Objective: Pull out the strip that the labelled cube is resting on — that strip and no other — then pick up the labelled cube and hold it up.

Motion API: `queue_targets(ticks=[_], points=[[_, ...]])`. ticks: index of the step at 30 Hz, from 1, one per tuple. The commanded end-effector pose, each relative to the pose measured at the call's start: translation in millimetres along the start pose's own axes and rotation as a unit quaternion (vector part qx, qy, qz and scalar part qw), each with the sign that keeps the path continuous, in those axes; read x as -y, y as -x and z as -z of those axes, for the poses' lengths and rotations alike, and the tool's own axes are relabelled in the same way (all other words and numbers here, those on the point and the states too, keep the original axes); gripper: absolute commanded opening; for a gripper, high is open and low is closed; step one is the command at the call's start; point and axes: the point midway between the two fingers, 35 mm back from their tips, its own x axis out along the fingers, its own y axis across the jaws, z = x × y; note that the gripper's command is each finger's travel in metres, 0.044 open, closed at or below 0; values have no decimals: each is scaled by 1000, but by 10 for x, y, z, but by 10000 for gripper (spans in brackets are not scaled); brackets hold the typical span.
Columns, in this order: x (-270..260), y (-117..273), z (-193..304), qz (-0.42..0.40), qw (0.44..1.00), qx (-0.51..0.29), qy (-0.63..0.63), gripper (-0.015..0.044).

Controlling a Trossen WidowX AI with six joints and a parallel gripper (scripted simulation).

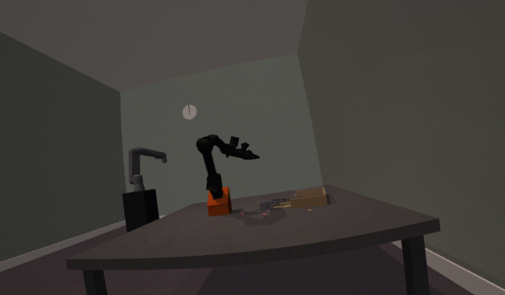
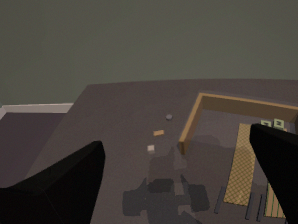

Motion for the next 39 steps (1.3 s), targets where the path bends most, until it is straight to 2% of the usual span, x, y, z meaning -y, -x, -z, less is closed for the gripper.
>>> queue_targets(ticks=[1, 8, 18, 20, 25, 33, 37, 39], points=[[505, -382, 270, 41, 998, -51, -2, 400], [1271, -736, 797, 103, 987, -125, -7, 400], [1290, -742, 813, 104, 986, -127, -7, 400], [1302, -791, 833, 104, 984, -142, -11, 348], [1440, -1099, 1032, 106, 959, -257, -48, 216], [1829, -1329, 1463, 134, 875, -449, -118, 6], [2066, -1309, 1669, 157, 816, -536, -150, 0], [2147, -1311, 1692, 161, 805, -549, -154, 0]])
